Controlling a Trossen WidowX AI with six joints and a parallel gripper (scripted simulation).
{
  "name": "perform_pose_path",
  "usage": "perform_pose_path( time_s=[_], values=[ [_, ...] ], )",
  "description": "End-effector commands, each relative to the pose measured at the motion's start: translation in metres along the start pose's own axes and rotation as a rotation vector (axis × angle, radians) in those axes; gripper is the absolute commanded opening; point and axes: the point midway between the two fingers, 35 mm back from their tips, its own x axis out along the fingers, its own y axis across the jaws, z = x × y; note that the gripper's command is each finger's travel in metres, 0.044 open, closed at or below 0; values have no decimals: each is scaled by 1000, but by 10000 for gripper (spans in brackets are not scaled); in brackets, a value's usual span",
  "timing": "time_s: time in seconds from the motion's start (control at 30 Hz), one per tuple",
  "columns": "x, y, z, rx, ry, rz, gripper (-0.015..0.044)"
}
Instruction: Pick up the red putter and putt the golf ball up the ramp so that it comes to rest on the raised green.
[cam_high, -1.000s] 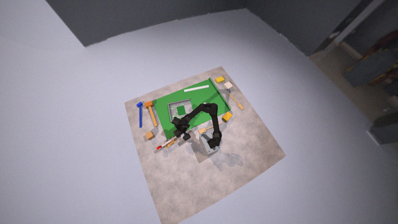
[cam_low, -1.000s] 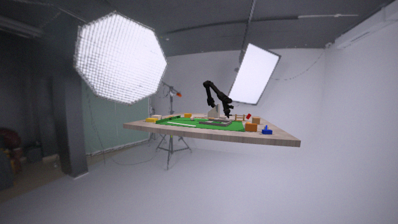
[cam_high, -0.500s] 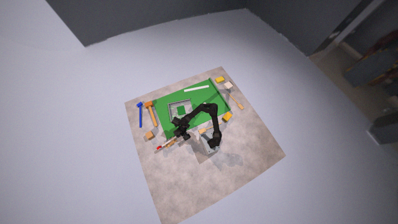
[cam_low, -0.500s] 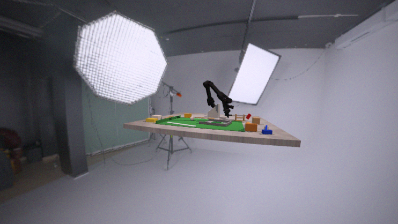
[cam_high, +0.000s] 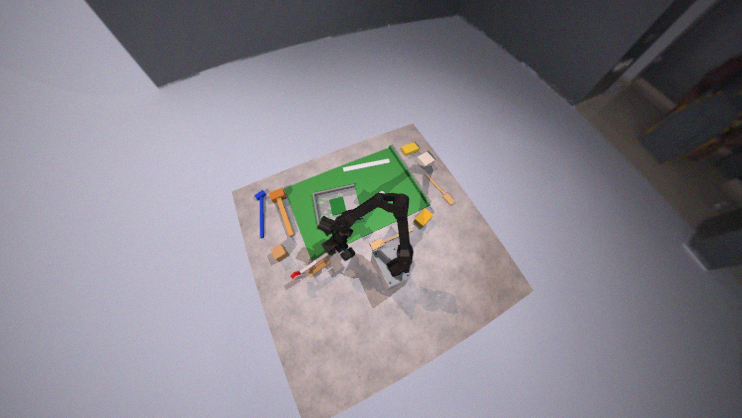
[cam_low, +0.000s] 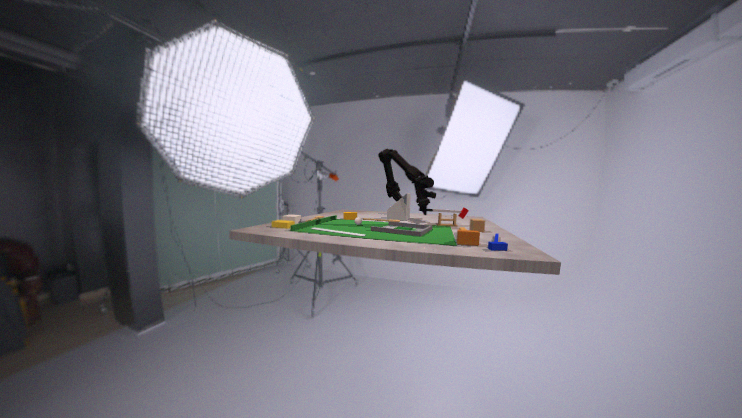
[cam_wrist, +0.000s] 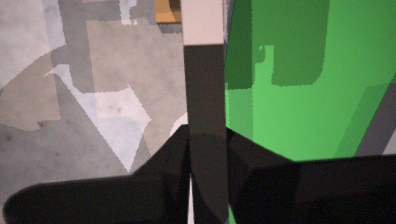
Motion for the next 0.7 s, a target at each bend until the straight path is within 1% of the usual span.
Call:
perform_pose_path(
  time_s=[0.0, 0.13, 0.33, 0.67],
  values=[
    [-37, -3, 13, 6, -18, -11, 0],
    [-66, 1, 19, 6, -18, -10, 0],
    [-63, -3, 15, 20, -16, -24, 0],
    [-92, -18, -44, 344, -6, -56, 0]
  ],
)
